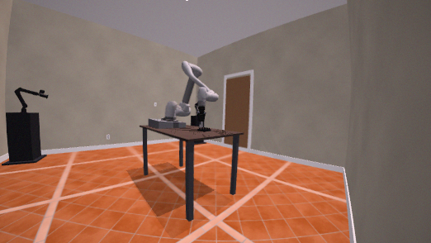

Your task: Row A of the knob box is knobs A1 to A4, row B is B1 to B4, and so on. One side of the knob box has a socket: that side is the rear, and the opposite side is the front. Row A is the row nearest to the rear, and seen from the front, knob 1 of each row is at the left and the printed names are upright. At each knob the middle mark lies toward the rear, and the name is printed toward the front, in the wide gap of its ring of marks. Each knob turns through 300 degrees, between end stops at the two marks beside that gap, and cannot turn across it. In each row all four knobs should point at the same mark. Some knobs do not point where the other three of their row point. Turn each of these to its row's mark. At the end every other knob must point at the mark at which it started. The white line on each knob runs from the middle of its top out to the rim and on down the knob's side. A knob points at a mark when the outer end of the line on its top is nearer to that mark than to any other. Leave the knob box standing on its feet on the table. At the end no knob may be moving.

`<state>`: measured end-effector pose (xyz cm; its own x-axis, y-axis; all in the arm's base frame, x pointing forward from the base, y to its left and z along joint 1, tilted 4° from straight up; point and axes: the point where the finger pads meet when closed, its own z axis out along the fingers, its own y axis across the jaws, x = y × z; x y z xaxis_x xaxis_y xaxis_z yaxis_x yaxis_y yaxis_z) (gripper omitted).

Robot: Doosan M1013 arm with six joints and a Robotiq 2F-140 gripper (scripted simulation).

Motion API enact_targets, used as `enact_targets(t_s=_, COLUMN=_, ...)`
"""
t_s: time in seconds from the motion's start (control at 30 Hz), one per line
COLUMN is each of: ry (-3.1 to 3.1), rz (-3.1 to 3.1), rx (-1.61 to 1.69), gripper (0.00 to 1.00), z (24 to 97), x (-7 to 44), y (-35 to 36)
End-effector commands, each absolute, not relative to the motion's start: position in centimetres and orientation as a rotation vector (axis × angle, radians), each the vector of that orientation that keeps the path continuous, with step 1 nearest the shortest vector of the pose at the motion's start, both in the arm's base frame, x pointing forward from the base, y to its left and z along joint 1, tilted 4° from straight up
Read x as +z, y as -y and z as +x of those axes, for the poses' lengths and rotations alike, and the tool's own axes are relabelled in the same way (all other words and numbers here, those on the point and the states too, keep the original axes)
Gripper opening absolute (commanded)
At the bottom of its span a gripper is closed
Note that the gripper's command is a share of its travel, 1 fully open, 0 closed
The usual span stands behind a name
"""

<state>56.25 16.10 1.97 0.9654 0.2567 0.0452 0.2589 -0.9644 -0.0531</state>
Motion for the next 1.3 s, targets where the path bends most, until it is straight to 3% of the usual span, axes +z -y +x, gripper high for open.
enact_targets(t_s=0.0, ry=0.401, rz=-3.056, rx=-0.059, gripper=0.12, z=56.25, x=1.98, y=-16.1)
enact_targets(t_s=1.27, ry=0.401, rz=-3.056, rx=-0.059, gripper=0.12, z=56.28, x=1.05, y=-16.16)
